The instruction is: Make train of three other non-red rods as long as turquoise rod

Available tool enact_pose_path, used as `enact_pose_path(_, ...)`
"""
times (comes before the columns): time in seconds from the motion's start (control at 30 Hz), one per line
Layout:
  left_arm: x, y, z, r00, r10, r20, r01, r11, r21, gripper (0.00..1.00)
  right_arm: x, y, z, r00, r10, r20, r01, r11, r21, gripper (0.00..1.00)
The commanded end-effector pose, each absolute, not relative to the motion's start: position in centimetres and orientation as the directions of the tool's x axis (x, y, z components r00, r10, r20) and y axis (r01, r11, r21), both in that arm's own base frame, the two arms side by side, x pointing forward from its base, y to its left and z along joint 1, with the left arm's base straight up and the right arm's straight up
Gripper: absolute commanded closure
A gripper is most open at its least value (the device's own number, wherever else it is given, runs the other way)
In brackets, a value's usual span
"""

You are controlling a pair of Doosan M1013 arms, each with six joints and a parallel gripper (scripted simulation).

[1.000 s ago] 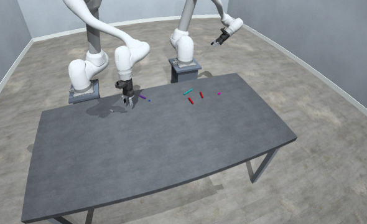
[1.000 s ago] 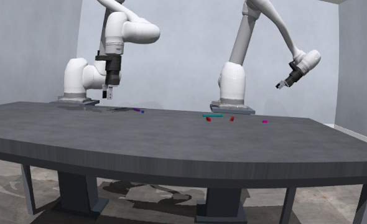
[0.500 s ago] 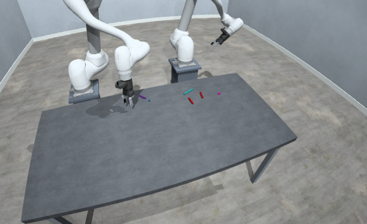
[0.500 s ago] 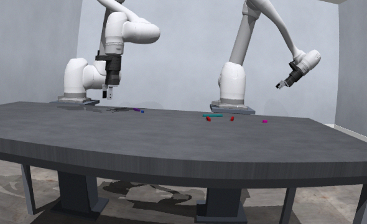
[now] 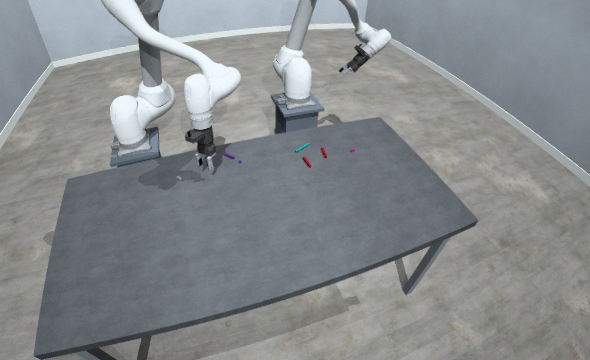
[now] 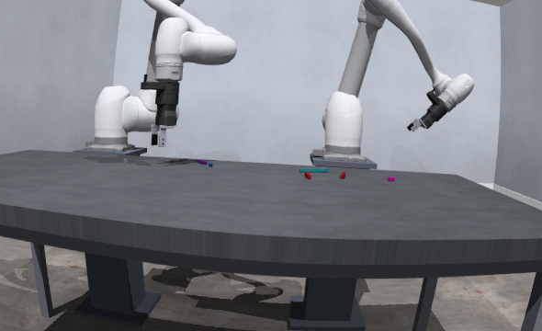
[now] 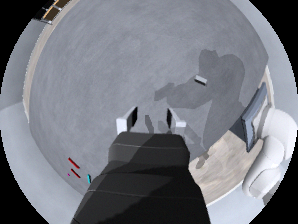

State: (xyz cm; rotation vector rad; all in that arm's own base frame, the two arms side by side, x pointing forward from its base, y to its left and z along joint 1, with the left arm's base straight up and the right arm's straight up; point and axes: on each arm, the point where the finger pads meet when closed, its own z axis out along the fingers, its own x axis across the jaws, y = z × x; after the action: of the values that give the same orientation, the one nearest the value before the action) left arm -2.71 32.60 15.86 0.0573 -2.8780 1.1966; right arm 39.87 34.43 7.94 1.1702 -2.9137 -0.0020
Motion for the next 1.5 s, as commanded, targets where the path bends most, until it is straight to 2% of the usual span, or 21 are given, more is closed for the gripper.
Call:
enact_pose_path(0.0,-3.0,32.3,15.9,-0.999,-0.026,0.038,-0.045,0.707,-0.706,0.00,40.1,34.3,8.0,-0.728,-0.685,-0.003,-0.685,0.728,-0.001,0.00)
enact_pose_path(1.33,-3.0,32.3,15.9,-0.999,-0.026,0.038,-0.045,0.707,-0.706,0.00,40.1,34.3,8.0,-0.729,-0.685,-0.003,-0.685,0.729,-0.001,0.00)
enact_pose_path(1.47,-3.0,32.3,15.9,-0.999,-0.026,0.038,-0.045,0.707,-0.706,0.00,39.9,35.9,8.2,-0.781,-0.625,0.002,-0.625,0.781,-0.001,0.00)
